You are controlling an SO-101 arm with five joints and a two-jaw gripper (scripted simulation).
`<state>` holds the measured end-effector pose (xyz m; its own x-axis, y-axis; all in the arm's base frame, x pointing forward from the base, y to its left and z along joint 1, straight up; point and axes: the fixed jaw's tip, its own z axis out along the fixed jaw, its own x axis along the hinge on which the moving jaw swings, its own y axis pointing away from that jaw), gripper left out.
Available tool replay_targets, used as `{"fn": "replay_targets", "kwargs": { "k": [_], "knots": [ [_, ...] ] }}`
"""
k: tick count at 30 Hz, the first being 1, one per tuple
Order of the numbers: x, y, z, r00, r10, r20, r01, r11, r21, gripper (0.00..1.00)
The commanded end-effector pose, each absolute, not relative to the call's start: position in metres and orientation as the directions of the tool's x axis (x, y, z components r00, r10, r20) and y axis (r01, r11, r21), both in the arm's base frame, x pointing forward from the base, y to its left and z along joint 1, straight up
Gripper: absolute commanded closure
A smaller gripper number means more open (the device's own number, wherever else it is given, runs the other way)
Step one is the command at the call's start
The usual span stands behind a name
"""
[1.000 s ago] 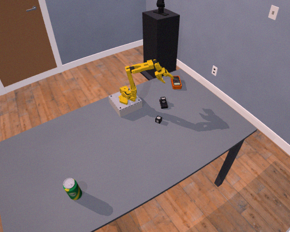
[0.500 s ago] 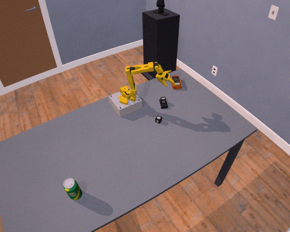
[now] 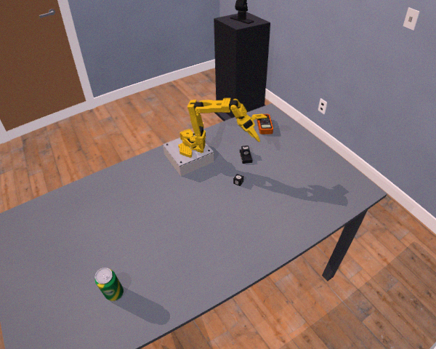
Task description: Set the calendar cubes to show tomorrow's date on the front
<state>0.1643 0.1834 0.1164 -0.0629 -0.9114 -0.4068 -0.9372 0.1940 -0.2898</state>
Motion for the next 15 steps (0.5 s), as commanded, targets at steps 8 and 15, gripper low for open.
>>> {"fn": "replay_targets", "kwargs": {
  "k": [8, 15],
  "knots": [
    [0.196, 0.157, 0.107, -0.521, -0.714, -0.468, -0.76, 0.637, -0.126, 0.65],
    [0.215, 0.138, 0.098, -0.735, -0.495, -0.465, -0.549, 0.836, -0.021, 0.65]
  ]
}}
